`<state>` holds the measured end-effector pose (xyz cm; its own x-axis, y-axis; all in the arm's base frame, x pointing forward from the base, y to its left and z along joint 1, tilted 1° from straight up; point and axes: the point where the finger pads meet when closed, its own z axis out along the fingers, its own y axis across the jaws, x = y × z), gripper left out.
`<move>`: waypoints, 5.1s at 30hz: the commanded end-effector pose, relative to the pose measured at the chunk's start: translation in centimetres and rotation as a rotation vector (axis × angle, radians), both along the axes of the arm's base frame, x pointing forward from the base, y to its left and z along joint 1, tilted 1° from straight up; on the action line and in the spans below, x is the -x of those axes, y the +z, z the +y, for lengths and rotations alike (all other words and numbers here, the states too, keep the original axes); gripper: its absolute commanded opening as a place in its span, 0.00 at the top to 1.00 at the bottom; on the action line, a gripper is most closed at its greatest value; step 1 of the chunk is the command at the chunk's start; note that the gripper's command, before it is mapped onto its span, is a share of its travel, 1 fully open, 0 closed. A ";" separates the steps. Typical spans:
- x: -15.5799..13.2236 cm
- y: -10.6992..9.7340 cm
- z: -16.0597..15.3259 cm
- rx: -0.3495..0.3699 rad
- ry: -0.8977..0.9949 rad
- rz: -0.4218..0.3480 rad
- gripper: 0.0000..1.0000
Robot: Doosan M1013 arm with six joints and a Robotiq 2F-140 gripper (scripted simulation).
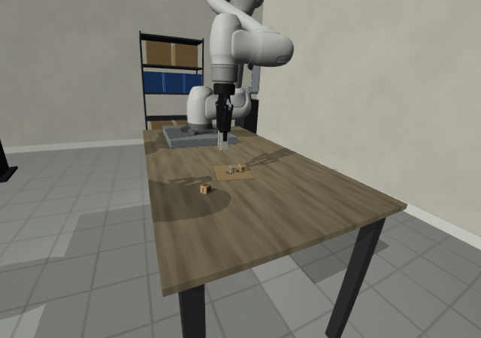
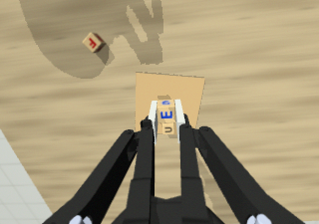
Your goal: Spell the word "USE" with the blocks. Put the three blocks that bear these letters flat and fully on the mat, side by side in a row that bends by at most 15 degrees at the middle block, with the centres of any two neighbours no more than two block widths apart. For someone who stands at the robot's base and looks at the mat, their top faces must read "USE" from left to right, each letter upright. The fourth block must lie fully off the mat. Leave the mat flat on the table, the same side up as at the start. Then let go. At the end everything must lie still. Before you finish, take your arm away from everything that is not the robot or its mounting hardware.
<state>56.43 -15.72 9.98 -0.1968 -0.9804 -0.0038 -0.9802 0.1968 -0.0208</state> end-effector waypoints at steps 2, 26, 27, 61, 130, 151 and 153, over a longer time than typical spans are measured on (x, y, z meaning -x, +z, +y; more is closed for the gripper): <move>0.2 -1.4 0.2 0.001 0.001 0.002 0.87; 0.0 -9.4 0.3 0.001 0.001 0.002 0.87; 0.0 -9.5 0.3 0.001 0.001 0.002 0.87; 0.0 -9.5 0.3 0.001 0.001 0.002 0.87; -0.1 -9.5 0.5 0.001 0.001 0.002 0.87; -0.1 -9.5 0.5 0.001 0.001 0.002 0.87; -0.1 -9.5 0.5 0.001 0.001 0.002 0.87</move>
